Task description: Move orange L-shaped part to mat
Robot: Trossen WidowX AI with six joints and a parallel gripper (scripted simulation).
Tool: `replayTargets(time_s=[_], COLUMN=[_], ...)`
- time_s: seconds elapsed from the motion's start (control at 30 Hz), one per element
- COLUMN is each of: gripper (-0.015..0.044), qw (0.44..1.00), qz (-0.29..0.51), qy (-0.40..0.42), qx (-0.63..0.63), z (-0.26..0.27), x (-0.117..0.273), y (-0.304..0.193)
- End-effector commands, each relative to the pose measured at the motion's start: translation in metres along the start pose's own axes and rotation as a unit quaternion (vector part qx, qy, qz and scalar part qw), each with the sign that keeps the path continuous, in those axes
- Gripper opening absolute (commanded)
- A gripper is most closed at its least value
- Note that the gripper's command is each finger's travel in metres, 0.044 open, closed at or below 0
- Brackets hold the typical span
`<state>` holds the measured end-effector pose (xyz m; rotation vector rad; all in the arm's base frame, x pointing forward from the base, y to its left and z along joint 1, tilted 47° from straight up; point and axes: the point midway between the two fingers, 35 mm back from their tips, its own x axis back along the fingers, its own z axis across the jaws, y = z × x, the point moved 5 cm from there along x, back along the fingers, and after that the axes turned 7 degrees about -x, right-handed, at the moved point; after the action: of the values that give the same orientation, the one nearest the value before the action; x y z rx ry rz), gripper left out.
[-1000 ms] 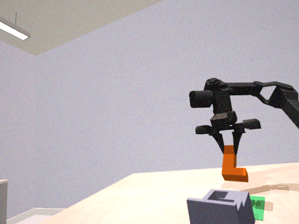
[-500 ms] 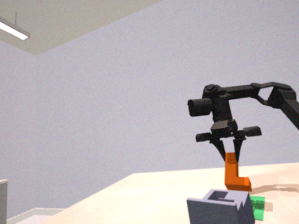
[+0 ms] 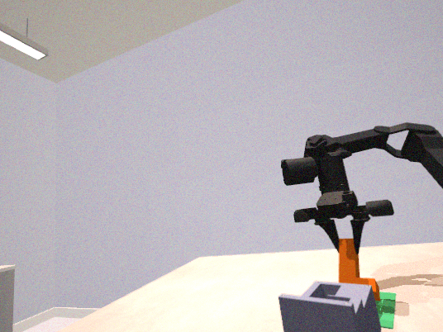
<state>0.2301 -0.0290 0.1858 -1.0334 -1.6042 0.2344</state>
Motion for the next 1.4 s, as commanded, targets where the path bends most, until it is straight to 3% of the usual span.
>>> replayTargets(time_s=[0.0, 0.57, 1.07, 1.37], gripper=[0.0000, 0.0000, 0.0394, 0.0400], qw=[1.000, 1.000, 1.000, 1.000], qz=[0.002, 0.002, 0.002, 0.002], qy=[-0.003, 0.000, 0.000, 0.000], qx=[0.002, 0.000, 0.000, 0.000], z=[0.000, 0.001, 0.001, 0.001], x=[-0.006, -0.019, -0.019, -0.019], y=[-0.001, -0.001, -0.001, -0.001])
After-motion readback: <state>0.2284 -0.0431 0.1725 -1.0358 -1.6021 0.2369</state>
